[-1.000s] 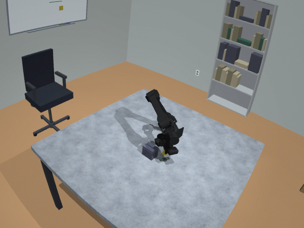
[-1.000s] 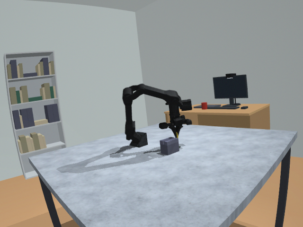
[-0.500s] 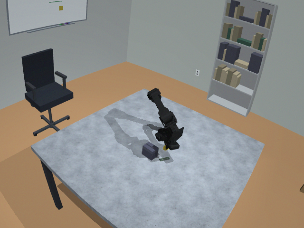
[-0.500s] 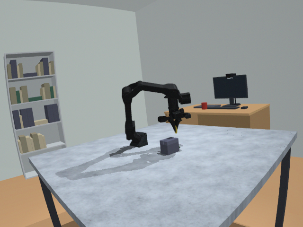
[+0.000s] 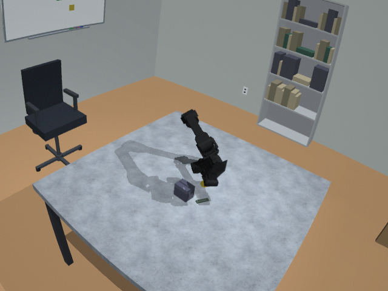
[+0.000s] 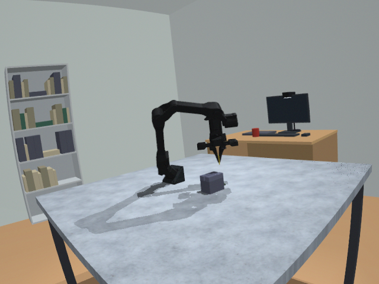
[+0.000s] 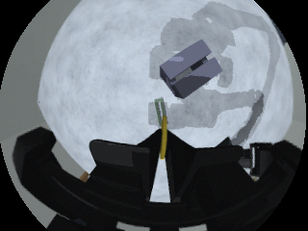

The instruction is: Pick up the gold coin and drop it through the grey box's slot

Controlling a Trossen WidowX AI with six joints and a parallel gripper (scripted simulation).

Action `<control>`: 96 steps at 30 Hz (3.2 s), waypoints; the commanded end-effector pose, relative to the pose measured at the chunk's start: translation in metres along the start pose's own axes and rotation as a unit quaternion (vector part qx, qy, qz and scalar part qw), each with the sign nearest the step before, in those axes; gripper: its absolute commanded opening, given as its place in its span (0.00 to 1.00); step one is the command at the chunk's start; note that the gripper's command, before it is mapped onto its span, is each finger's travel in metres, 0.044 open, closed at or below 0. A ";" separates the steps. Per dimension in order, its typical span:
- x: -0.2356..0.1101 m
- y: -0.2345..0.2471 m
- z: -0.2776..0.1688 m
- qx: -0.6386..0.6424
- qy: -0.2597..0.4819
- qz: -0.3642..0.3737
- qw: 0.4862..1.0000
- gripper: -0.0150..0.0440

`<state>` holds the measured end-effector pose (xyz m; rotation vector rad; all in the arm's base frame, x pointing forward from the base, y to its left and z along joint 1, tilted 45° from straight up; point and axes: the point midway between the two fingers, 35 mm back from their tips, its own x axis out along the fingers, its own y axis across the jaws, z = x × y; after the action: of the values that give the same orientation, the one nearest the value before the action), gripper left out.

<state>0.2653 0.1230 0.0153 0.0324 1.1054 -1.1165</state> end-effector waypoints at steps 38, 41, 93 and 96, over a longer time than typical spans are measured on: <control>-0.002 -0.013 0.016 0.430 0.002 -0.002 0.903 0.25; -0.002 -0.015 0.024 0.430 0.002 -0.001 0.903 0.25; -0.001 -0.042 0.091 0.429 0.000 -0.003 0.903 0.25; -0.001 -0.043 0.092 0.429 0.000 -0.003 0.903 0.25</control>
<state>0.2969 0.0565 0.0807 0.7273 0.5371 -1.5338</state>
